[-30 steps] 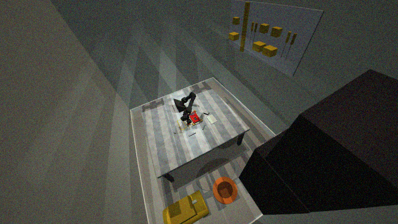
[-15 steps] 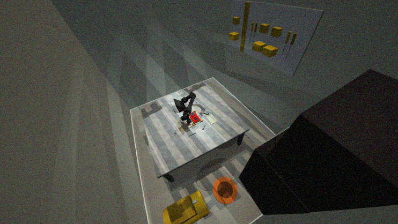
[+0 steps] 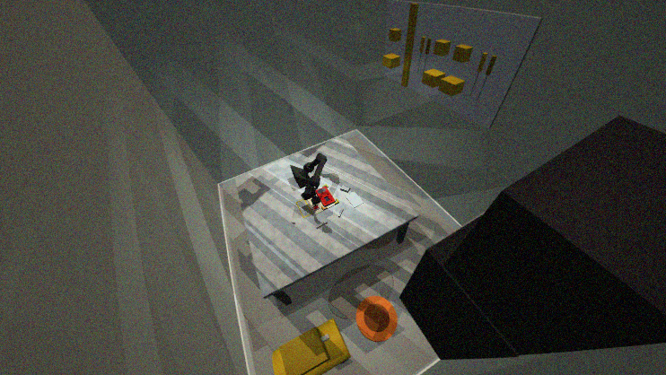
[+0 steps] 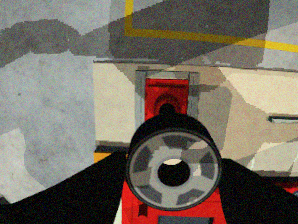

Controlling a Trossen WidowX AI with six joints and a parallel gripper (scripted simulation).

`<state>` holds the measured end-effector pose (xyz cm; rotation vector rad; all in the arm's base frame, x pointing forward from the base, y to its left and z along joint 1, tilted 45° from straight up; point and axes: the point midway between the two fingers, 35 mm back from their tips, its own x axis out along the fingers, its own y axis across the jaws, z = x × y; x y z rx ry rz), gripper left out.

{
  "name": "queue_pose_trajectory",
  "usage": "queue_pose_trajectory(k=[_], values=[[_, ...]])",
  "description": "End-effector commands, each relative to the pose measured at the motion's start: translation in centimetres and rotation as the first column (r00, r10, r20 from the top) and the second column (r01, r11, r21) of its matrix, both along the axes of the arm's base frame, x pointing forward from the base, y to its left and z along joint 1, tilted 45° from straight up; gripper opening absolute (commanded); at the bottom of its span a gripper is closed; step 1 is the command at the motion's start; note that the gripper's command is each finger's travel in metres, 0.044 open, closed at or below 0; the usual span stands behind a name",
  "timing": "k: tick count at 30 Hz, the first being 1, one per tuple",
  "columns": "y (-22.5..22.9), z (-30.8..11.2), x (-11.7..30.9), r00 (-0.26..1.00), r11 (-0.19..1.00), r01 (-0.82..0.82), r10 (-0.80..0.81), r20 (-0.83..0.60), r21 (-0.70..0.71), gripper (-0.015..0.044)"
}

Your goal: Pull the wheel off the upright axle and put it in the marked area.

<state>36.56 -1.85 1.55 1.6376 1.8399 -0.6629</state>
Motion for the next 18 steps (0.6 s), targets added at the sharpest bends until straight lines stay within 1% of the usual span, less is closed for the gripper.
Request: queue_pose_trajectory(k=[1, 15, 18], values=[[-0.1, -0.1, 0.0, 1.000, 1.000, 0.000, 0.000, 0.000, 0.000, 0.0000], [-7.4, -5.6, -4.1, 1.000, 1.000, -0.003, 0.003, 0.005, -0.010, 0.0000], [-8.1, -6.1, -4.7, 1.000, 1.000, -0.004, 0.004, 0.006, -0.009, 0.0000]])
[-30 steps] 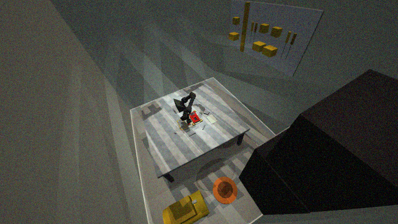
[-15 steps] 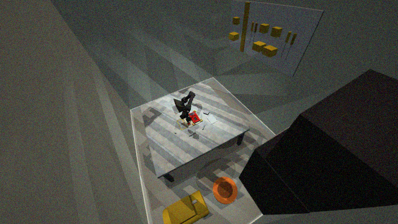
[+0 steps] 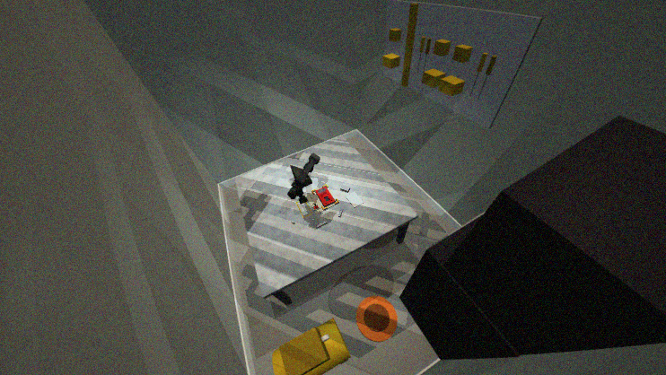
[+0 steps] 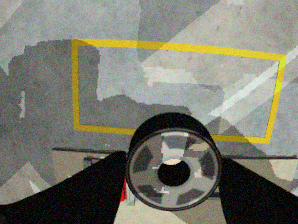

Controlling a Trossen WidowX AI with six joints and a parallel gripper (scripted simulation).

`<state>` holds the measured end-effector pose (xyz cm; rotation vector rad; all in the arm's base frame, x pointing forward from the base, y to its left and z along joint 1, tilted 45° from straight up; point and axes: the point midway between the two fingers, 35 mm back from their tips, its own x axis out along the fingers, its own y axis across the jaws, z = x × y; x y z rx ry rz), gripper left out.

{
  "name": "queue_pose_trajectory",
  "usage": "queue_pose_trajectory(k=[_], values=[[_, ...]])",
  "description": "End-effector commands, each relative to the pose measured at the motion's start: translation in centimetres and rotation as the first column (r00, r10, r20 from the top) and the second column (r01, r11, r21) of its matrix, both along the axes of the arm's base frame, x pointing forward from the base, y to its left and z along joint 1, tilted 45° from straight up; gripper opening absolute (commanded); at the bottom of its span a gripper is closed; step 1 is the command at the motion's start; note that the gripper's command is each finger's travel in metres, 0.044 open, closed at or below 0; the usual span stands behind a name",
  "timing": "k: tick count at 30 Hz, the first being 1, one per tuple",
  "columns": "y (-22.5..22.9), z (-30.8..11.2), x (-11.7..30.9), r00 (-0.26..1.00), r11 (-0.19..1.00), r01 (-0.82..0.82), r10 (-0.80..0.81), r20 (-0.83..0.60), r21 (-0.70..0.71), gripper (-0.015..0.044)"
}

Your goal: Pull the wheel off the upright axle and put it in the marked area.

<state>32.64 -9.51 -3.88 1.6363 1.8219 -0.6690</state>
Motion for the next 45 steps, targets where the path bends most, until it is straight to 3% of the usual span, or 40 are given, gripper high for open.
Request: queue_pose_trajectory(k=[1, 13, 29, 40, 45], values=[[-0.5, -0.7, -0.8, 1.000, 1.000, -0.010, 0.010, -0.002, 0.004, 0.0000], [1.4, -2.6, -0.9, 1.000, 1.000, -0.010, 0.010, -0.002, 0.004, 0.0000], [6.9, -8.1, -1.6, 1.000, 1.000, -0.010, 0.010, -0.001, 0.008, 0.0000], [6.4, -7.7, -1.4, 1.000, 1.000, -0.017, 0.017, 0.000, 0.005, 0.0289], [3.4, -4.7, -1.0, 1.000, 1.000, -0.012, 0.012, -0.001, 0.004, 0.0300]])
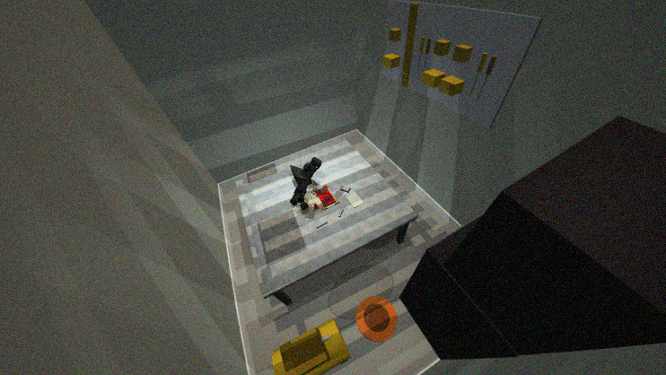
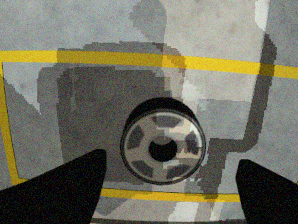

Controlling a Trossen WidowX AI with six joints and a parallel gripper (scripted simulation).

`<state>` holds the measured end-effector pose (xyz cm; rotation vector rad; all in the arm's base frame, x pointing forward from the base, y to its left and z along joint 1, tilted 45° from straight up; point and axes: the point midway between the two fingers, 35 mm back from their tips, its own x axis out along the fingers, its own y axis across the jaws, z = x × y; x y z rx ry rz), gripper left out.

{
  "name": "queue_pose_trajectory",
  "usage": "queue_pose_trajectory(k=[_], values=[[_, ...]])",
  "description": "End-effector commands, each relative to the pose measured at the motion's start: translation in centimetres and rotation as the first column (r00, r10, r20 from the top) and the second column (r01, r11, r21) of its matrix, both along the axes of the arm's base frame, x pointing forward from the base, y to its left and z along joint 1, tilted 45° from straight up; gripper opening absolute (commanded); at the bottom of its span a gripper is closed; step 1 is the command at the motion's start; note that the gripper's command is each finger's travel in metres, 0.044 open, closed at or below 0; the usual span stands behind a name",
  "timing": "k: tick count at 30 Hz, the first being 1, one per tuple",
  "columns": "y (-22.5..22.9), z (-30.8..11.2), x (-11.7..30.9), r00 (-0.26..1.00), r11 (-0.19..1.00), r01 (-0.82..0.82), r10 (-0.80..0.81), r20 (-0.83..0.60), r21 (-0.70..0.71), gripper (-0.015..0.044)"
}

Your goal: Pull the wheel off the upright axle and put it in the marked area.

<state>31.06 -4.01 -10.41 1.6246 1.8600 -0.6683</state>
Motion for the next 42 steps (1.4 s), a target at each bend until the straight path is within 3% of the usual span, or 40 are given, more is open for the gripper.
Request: queue_pose_trajectory(k=[1, 4, 10, 14, 42], values=[[-2.7, 2.4, 0.6, 1.000, 1.000, 0.009, -0.009, 0.020, -0.010, 0.0300], [-3.2, 2.9, 0.6, 1.000, 1.000, 0.009, -0.009, 0.020, -0.010, 0.0300], [-4.5, 6.4, -4.6, 1.000, 1.000, 0.013, -0.013, 0.016, -0.013, 0.0440], [-4.9, 8.4, -7.6, 1.000, 1.000, 0.009, -0.009, 0.014, -0.010, 0.0440], [-4.9, 8.4, -7.6, 1.000, 1.000, 0.009, -0.009, 0.014, -0.010, 0.0440]])
